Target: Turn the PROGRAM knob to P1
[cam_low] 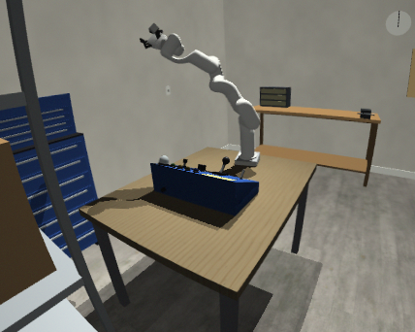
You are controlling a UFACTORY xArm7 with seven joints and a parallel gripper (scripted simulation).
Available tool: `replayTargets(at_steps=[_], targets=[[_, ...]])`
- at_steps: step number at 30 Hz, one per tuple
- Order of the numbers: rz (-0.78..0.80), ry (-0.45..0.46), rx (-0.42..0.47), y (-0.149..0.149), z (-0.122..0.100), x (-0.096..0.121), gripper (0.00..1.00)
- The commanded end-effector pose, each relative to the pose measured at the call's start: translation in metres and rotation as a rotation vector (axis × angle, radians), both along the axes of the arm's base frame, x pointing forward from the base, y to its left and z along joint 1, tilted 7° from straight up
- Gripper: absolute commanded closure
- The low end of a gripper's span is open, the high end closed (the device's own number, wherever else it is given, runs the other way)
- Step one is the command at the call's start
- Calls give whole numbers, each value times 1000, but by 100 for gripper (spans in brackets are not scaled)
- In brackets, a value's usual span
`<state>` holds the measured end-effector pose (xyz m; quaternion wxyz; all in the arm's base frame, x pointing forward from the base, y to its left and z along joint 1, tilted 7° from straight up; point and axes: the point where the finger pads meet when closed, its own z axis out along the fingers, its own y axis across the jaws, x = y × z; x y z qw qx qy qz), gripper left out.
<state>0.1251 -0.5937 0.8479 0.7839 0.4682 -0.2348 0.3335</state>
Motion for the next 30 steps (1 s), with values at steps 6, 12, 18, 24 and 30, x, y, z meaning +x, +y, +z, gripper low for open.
replayTargets(at_steps=[6, 12, 18, 24, 30], targets=[[0, -1, -4, 1, 2, -1, 0], [0, -1, -4, 1, 2, -1, 0], [0, -1, -4, 1, 2, -1, 0], [-3, 51, -3, 5, 7, 3, 0], [-2, 289, -16, 25, 24, 27, 0]])
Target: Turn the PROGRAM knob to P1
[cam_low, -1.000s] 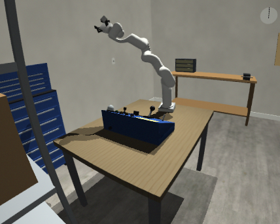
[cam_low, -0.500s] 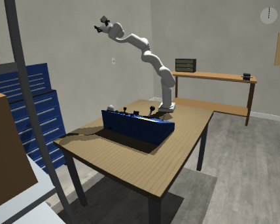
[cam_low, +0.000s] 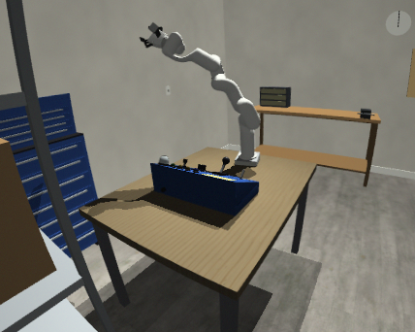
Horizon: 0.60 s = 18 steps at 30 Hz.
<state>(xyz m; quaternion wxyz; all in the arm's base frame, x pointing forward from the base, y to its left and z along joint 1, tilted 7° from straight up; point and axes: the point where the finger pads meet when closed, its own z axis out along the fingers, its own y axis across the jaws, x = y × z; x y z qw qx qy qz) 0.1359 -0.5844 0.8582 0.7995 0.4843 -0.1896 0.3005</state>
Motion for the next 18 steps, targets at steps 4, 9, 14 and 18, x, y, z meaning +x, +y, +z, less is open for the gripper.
replayTargets(at_steps=[4, 9, 14, 18], targets=[[14, 234, -18, 22, 18, 25, 0], [26, 384, -45, 38, 25, 46, 0], [26, 384, -45, 38, 25, 46, 0], [26, 384, -45, 38, 25, 46, 0]])
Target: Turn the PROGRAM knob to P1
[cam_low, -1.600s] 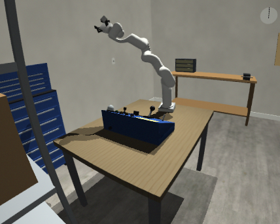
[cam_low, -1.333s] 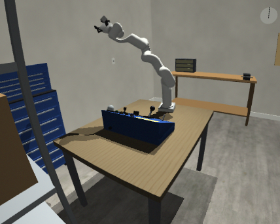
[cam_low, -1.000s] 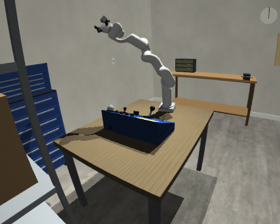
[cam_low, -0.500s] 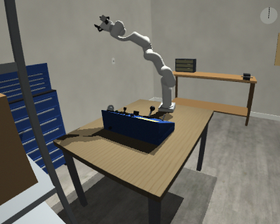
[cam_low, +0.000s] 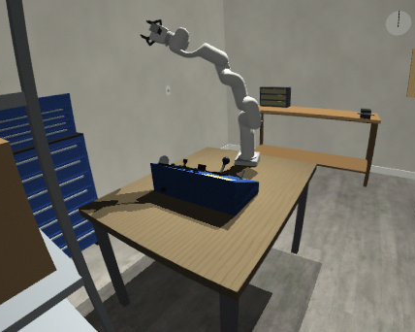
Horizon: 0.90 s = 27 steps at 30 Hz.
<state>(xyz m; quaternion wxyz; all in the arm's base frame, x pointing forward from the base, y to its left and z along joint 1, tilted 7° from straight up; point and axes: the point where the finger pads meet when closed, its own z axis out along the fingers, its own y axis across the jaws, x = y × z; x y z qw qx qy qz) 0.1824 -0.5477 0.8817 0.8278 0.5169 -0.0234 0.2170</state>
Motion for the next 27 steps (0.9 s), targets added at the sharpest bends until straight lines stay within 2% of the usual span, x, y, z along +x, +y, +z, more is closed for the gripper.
replayTargets(at_steps=[1, 3, 4, 15, 16, 25, 26, 27], targets=[[3, 5, -1, 1, 2, 0, 0], [3, 5, -1, 1, 2, 0, 0], [13, 91, -22, 12, 5, 13, 0], [13, 91, -22, 12, 5, 13, 0], [27, 184, -49, 25, 9, 28, 0], [27, 184, -49, 25, 9, 28, 0], [42, 283, -85, 41, 11, 45, 0], [42, 283, -85, 41, 11, 45, 0]])
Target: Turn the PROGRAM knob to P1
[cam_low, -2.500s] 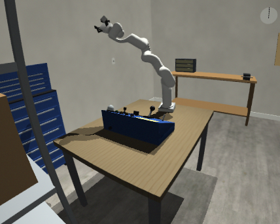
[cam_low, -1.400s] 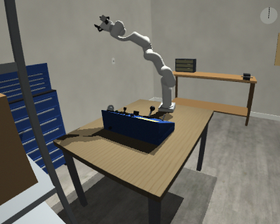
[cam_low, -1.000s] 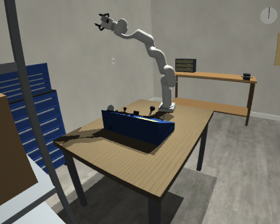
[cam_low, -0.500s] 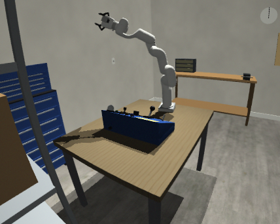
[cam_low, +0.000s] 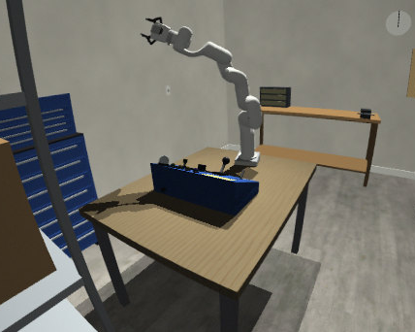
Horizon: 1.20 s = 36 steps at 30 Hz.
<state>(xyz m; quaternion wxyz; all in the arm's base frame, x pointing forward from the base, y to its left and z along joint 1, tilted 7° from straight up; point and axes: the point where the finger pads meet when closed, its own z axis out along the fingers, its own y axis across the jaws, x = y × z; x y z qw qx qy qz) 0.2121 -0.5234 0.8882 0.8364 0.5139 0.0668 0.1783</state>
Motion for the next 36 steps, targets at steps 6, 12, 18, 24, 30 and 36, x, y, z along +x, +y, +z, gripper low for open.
replayTargets(at_steps=[6, 12, 18, 24, 30, 36], targets=[[18, 94, -33, 17, 5, 16, 0], [37, 199, -78, 35, 7, 34, 0], [58, 309, -134, 57, 8, 54, 0], [81, 422, -201, 83, 7, 75, 0], [105, 536, -282, 112, 6, 96, 0], [128, 652, -376, 146, 2, 117, 0]])
